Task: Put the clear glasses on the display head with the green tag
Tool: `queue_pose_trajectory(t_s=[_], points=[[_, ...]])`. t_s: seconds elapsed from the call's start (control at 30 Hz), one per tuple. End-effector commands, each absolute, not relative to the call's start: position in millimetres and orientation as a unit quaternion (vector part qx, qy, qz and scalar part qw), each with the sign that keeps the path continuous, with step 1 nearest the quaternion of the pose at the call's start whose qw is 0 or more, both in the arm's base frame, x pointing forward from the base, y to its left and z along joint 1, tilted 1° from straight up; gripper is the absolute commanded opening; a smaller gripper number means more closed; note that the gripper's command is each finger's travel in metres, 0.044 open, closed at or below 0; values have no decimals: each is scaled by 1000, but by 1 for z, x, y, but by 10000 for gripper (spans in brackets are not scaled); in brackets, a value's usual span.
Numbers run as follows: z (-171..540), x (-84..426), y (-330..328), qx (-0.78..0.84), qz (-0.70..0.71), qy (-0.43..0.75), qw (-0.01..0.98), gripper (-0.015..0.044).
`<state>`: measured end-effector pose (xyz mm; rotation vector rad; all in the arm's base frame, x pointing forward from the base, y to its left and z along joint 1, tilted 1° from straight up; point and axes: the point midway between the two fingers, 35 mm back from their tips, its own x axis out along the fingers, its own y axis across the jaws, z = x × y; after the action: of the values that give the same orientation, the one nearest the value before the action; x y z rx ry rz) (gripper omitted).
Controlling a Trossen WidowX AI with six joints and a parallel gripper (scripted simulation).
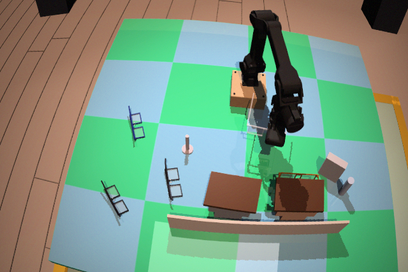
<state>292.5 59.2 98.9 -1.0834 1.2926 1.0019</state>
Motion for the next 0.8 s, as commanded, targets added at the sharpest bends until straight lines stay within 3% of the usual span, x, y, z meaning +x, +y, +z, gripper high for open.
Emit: queue_pose_trajectory(t_s=[0.0, 0.77], points=[[102, 286, 68, -504, 450, 526, 517, 0], [121, 236, 121, -753, 573, 299, 126, 0]])
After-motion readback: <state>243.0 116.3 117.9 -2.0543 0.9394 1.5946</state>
